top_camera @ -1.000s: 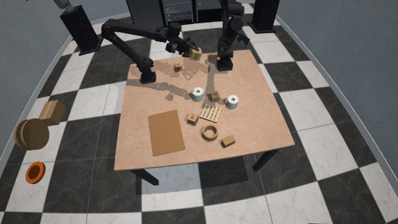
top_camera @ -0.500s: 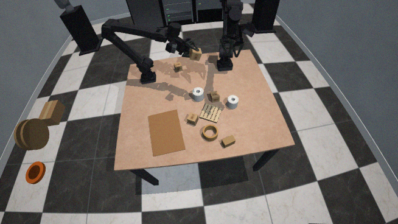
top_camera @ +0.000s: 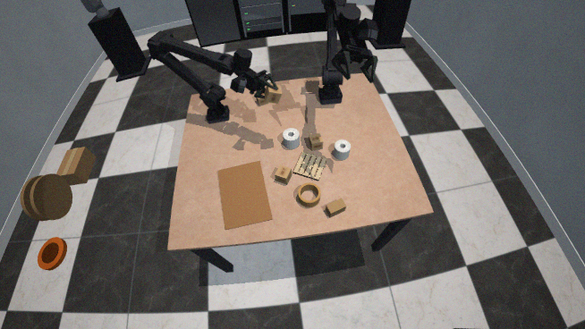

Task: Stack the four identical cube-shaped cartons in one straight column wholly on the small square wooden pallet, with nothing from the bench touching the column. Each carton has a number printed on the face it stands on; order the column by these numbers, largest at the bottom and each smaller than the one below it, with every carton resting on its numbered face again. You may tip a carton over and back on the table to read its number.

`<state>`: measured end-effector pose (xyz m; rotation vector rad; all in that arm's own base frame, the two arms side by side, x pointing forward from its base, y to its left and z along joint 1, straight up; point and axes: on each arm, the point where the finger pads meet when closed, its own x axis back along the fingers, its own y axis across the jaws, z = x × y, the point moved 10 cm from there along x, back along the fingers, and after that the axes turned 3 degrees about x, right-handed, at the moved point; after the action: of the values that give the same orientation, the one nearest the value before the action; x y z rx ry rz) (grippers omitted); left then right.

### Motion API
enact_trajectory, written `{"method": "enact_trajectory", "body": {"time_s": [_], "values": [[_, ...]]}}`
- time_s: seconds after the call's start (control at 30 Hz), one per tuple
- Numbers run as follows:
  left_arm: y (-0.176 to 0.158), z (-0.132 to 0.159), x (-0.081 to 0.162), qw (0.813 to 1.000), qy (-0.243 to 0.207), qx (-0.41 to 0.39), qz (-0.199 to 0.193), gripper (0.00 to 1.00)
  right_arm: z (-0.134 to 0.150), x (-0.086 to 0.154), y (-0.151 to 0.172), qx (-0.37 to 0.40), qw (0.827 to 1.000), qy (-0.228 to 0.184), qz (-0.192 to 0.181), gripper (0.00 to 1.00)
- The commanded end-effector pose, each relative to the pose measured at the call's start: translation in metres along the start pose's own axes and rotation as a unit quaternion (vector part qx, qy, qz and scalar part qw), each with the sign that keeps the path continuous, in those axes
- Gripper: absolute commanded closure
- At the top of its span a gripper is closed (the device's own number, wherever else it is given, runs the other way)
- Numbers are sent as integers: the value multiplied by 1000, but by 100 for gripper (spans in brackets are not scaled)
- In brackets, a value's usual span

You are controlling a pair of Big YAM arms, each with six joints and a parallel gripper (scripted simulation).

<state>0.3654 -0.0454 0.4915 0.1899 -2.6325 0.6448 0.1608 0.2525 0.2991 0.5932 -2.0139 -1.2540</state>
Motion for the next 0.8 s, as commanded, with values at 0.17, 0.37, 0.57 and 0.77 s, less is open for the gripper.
{"method": "enact_trajectory", "body": {"time_s": [0.17, 0.37, 0.57, 0.77], "values": [[17, -13, -30, 985, -97, -139, 27, 0, -43, 32, -59, 10, 999, -28, -23, 50], [28, -26, -47, 965, -167, -198, 46, 0, -72, 53, -130, 21, 999, -44, -13, 50], [33, -33, -55, 955, -196, -214, 59, 0, -99, 65, -185, 28, 997, -72, 21, 50], [29, -44, -47, 952, -215, -207, 70, 0, -125, 76, -213, 44, 994, -90, 36, 50]]}}
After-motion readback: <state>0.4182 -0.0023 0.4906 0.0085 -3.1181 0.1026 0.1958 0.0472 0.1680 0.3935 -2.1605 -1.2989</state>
